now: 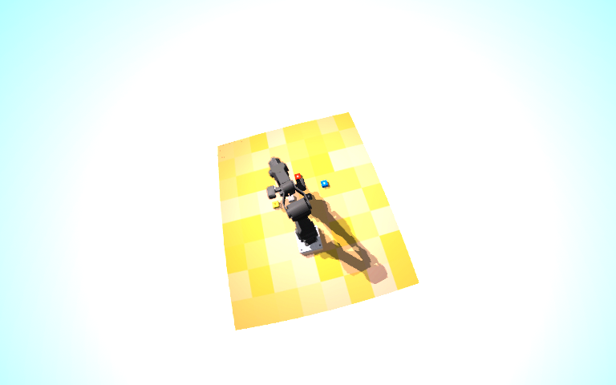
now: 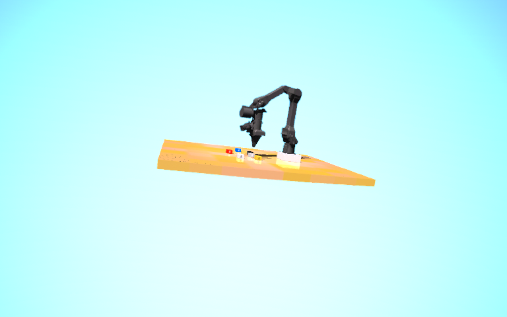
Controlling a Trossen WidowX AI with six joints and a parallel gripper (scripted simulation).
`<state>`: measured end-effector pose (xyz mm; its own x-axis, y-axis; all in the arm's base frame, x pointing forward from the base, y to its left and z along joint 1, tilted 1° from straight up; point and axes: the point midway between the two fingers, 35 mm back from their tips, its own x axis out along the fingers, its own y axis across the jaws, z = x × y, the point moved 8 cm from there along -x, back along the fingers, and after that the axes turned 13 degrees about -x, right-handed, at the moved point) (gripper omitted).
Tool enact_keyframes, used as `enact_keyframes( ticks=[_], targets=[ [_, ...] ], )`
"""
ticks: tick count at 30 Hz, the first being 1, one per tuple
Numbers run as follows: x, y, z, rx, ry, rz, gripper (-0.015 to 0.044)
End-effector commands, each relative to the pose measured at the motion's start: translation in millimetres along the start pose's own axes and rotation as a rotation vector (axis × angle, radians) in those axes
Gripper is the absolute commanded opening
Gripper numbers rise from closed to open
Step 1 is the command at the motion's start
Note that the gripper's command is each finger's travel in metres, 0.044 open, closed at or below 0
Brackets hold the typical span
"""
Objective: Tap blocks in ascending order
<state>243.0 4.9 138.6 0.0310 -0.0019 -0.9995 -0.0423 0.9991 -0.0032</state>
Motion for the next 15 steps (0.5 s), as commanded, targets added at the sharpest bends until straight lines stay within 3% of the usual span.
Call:
enact_keyframes(
  ticks=[1,15],
  targets=[
    [12.6,-0.2,-1.5,-0.004,-0.002,-0.001,0.002],
    [32.7,-0.2,-1.1,-0.004,-0.002,-0.001,0.002]
  ],
)
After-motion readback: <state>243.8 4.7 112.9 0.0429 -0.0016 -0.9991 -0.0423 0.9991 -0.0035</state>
